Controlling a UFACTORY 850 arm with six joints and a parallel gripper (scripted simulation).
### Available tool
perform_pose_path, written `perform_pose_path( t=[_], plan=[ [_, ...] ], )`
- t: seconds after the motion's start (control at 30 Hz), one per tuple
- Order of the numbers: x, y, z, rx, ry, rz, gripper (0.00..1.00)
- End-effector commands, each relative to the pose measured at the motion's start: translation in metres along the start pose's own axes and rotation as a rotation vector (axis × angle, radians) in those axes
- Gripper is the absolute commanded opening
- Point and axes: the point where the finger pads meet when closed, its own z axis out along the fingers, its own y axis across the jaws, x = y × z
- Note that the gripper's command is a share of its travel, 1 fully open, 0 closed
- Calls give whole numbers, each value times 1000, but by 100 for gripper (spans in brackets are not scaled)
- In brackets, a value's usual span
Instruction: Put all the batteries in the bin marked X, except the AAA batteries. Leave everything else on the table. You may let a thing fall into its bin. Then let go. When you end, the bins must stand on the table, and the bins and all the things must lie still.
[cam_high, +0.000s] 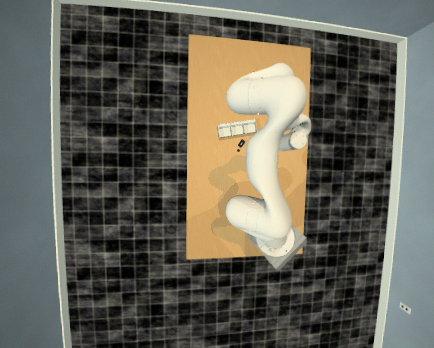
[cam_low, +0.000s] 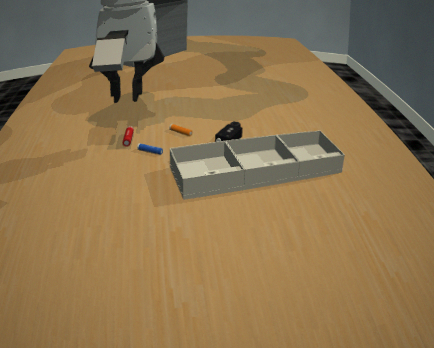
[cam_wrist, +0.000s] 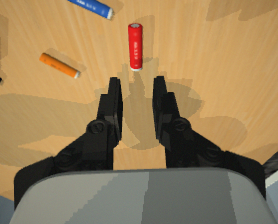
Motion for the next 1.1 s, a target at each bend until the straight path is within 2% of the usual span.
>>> perform_pose_path(
  t=[0.0,0.5,0.6,0.67,1.07],
  plan=[
    [0,0,0,0,1,0,28],
    [0,0,0,0,1,0,28],
    [0,0,12,0,1,0,28],
    [0,0,12,0,1,0,28],
    [1,0,60,0,1,0,28]
  ],
)
